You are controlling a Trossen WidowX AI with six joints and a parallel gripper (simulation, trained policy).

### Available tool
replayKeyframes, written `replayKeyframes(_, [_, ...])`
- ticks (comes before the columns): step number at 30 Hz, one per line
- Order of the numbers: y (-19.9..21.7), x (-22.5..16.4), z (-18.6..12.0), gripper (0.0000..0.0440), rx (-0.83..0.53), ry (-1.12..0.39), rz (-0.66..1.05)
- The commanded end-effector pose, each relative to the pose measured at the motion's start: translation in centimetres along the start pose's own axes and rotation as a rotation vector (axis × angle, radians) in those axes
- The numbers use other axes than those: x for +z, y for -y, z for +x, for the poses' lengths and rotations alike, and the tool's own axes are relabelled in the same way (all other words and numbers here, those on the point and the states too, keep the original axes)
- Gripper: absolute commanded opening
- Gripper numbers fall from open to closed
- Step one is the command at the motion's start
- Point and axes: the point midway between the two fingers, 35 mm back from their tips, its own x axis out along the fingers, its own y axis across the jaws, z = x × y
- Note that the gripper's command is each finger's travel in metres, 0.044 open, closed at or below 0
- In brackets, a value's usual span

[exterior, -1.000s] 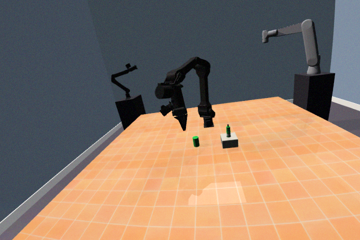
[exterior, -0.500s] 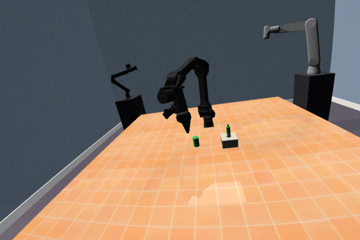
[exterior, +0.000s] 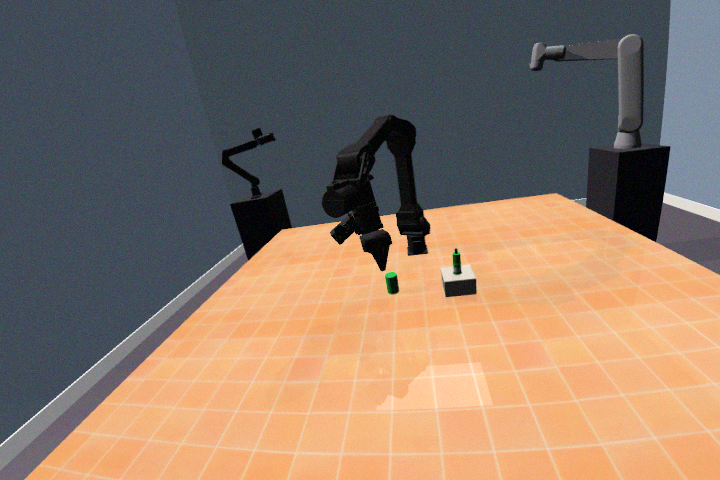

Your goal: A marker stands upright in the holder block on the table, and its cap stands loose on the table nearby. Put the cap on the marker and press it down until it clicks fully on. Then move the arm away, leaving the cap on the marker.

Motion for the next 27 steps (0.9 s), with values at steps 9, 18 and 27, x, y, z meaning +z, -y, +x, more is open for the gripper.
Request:
replayKeyframes(9, [0.1, -0.7, 1.3, 0.0321, -0.092, -0.01, -0.034])
replayKeyframes(18, [0.4, -1.2, 2.5, 0.0314, -0.15, -0.019, -0.066])
replayKeyframes(27, [0.8, -1.5, 3.9, 0.03, -0.198, -0.036, -0.098])
